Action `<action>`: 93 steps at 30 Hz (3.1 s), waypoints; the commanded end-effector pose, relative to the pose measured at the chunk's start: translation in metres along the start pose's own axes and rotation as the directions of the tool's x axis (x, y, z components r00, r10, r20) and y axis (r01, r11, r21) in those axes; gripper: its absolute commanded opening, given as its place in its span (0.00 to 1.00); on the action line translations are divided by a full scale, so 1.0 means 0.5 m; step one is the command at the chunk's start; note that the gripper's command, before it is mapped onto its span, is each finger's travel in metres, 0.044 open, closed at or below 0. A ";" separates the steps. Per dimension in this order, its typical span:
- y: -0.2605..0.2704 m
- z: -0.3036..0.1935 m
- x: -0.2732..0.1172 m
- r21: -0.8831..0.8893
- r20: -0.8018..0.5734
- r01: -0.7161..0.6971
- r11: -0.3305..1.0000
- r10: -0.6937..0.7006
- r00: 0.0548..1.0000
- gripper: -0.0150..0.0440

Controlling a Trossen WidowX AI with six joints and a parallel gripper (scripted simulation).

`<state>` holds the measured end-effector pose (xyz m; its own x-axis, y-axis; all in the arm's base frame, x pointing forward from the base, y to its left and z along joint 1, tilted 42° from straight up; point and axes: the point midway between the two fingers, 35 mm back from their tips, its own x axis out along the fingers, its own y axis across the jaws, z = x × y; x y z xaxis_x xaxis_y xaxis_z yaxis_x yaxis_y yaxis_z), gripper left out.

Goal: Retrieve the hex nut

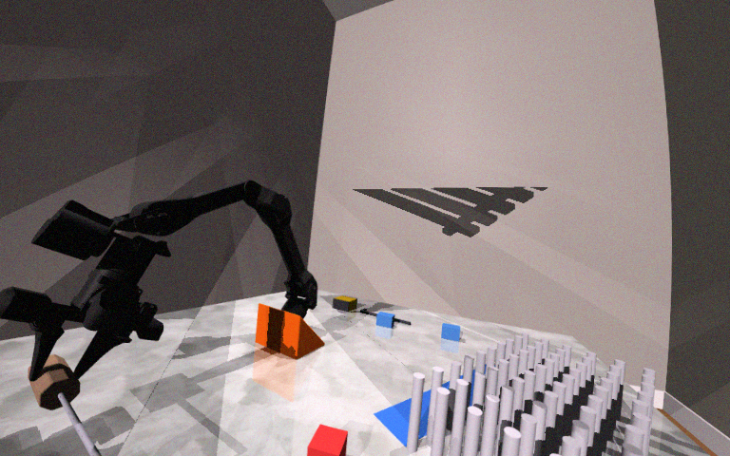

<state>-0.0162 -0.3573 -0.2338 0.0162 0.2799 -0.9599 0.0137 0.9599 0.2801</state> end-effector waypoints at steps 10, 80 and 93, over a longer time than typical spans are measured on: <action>0.023 0.003 -0.006 0.136 -0.061 0.021 0.991 -0.012 0.998 0.25; 0.003 0.005 -0.032 0.126 -0.056 0.039 0.991 -0.032 0.998 1.00; 0.003 0.005 -0.032 0.126 -0.056 0.039 0.991 -0.032 0.998 1.00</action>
<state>-0.0138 -0.3602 -0.2185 -0.0402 0.2485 -0.9678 0.1418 0.9602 0.2406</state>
